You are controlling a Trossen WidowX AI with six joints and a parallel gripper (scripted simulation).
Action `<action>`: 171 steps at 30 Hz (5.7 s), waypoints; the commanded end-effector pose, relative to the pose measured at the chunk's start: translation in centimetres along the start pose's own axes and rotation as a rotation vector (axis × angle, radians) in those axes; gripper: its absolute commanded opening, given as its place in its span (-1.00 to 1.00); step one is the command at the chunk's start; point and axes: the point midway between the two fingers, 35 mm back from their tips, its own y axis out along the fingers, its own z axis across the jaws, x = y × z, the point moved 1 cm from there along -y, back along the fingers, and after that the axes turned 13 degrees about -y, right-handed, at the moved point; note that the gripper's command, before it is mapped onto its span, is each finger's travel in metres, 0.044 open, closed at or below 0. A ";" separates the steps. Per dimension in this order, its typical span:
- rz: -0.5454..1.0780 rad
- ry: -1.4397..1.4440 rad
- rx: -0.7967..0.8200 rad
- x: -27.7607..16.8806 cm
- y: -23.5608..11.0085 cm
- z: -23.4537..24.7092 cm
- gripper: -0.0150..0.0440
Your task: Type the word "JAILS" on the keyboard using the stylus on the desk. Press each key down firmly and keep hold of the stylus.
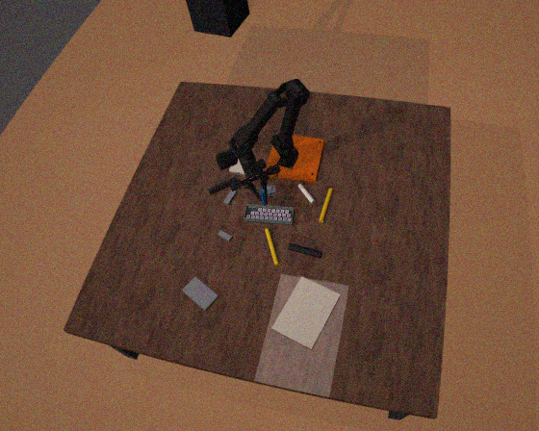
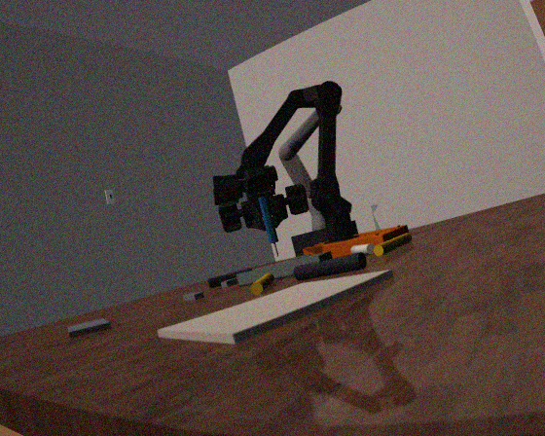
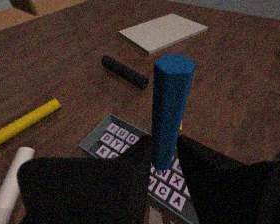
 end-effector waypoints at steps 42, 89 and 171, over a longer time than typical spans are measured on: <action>-0.065 0.012 -0.040 4.4 6.1 5.9 -0.49; -0.065 0.012 -0.040 3.9 6.6 5.6 -0.22; -0.065 0.012 -0.040 2.6 7.5 5.9 -0.22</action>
